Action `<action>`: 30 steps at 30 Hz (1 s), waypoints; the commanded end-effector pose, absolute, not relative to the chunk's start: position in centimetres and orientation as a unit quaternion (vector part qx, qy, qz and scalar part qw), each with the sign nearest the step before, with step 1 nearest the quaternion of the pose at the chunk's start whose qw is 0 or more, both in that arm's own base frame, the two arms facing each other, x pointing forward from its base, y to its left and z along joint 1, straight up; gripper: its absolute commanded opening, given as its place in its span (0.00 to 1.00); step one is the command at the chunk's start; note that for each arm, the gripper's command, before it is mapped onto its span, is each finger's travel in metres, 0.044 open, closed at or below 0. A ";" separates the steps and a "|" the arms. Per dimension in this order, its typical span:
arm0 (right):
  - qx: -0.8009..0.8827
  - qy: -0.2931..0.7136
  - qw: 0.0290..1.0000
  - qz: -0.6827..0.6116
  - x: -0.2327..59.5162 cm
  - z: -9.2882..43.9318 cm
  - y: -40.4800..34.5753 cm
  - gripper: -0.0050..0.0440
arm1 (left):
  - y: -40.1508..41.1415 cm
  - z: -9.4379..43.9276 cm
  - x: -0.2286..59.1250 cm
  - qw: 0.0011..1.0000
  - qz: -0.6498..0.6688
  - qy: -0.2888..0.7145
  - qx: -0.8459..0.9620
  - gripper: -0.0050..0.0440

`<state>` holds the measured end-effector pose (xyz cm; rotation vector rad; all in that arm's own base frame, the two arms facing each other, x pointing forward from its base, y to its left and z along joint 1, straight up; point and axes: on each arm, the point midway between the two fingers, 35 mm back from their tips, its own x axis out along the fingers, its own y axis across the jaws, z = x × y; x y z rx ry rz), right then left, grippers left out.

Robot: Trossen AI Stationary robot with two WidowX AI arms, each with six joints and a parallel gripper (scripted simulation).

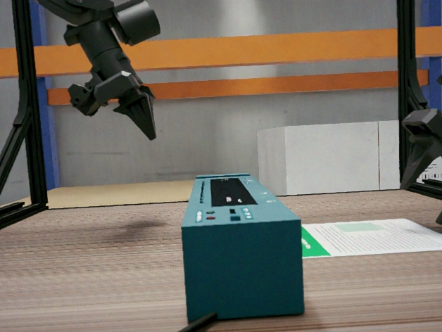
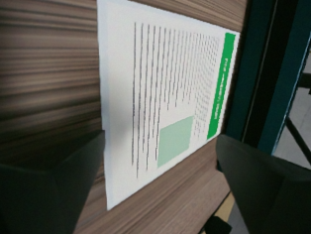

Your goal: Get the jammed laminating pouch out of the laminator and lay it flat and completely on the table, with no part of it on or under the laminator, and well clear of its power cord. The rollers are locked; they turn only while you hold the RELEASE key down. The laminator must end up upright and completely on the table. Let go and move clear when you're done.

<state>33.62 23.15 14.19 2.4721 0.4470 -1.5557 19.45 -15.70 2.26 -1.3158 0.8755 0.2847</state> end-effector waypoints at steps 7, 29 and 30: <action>0.839 0.154 0.088 -0.514 33.7 15.2 23.2 0.00 | -18.5 2.7 18.6 0.693 0.124 0.391 -0.593 0.80; 0.839 0.154 0.088 -0.514 33.7 15.2 23.2 0.00 | -24.4 2.7 15.9 0.692 0.126 0.395 -0.591 0.80; 0.839 0.154 0.088 -0.514 33.7 15.2 23.2 0.00 | -24.8 2.7 15.7 0.692 0.126 0.395 -0.591 0.80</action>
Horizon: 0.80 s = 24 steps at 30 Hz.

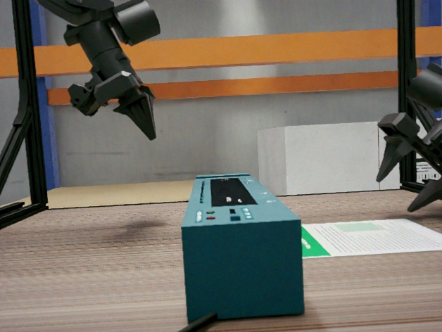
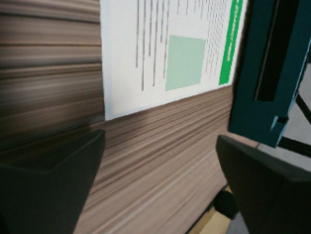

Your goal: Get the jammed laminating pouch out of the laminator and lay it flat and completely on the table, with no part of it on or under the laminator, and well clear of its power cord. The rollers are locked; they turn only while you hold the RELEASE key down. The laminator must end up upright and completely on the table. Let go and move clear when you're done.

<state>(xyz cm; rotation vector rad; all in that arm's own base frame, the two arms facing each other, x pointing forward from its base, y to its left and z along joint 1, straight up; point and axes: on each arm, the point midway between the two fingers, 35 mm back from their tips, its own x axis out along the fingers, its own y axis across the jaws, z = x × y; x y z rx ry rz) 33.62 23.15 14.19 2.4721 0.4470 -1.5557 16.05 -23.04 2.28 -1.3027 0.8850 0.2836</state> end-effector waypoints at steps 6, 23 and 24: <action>0.839 0.154 0.088 -0.514 33.7 15.2 23.2 0.00 | -24.6 2.8 15.7 0.692 0.124 0.396 -0.590 0.80; 0.839 0.154 0.088 -0.514 33.7 15.2 23.2 0.00 | -27.0 2.8 14.7 0.691 0.126 0.397 -0.591 0.80; 0.839 0.154 0.088 -0.514 33.7 15.2 23.2 0.00 | -27.1 2.8 14.7 0.691 0.127 0.397 -0.591 0.80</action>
